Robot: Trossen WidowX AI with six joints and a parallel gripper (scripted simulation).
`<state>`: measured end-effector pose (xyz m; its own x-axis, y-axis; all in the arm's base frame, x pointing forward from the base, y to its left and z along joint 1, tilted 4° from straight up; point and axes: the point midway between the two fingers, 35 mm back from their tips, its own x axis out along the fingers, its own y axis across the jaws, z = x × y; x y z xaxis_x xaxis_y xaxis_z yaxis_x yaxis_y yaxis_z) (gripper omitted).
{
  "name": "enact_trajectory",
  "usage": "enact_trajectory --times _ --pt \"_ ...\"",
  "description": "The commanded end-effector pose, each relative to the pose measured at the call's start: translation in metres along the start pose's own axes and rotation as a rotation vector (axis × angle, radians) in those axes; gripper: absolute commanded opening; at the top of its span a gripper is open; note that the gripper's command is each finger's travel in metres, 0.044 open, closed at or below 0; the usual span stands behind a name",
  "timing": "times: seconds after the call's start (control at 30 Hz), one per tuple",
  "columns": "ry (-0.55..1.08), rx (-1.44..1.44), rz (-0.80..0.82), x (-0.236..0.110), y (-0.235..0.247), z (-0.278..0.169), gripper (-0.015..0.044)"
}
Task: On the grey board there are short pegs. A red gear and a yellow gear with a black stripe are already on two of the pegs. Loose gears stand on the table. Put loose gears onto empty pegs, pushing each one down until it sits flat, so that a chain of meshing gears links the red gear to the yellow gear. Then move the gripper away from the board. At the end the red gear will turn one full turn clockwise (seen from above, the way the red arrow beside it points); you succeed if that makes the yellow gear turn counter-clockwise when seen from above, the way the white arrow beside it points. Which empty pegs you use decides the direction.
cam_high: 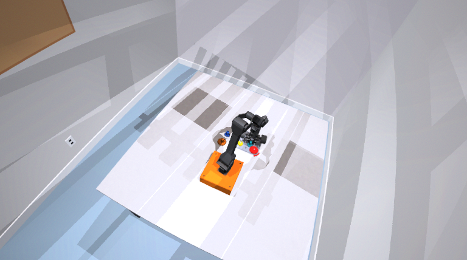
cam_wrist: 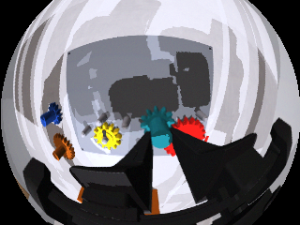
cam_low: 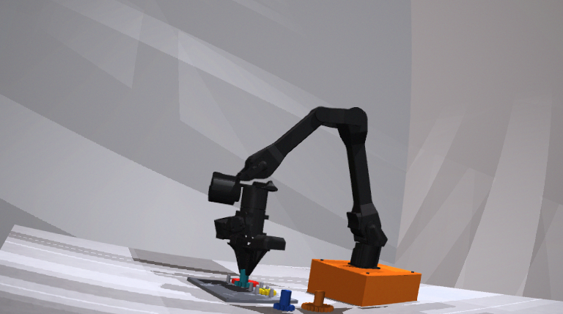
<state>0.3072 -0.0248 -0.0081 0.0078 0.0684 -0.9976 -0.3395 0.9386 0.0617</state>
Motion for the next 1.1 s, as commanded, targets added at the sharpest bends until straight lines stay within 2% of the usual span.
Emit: enact_trajectory --times 0.0,0.27,0.43,0.47,0.6,0.8,0.9,0.97,1.07 --pt "0.000 -0.020 -0.001 0.001 0.000 0.000 0.0000" --pt "0.000 0.137 -0.001 0.003 0.000 0.001 0.0000" --pt "0.000 0.183 -0.001 0.000 0.000 0.000 0.0131" --pt "0.000 0.201 -0.001 -0.001 0.000 0.000 0.0140" --pt "0.000 0.218 -0.001 -0.007 0.000 0.000 0.0140" --pt "0.000 0.218 -0.002 -0.045 0.000 0.000 0.0140" --pt "0.000 0.218 -0.002 -0.046 0.000 0.000 0.0140" --pt "-0.004 0.219 -0.002 -0.039 0.009 0.006 0.0193" --pt "-0.004 0.250 0.001 -0.039 0.050 0.023 0.0271"
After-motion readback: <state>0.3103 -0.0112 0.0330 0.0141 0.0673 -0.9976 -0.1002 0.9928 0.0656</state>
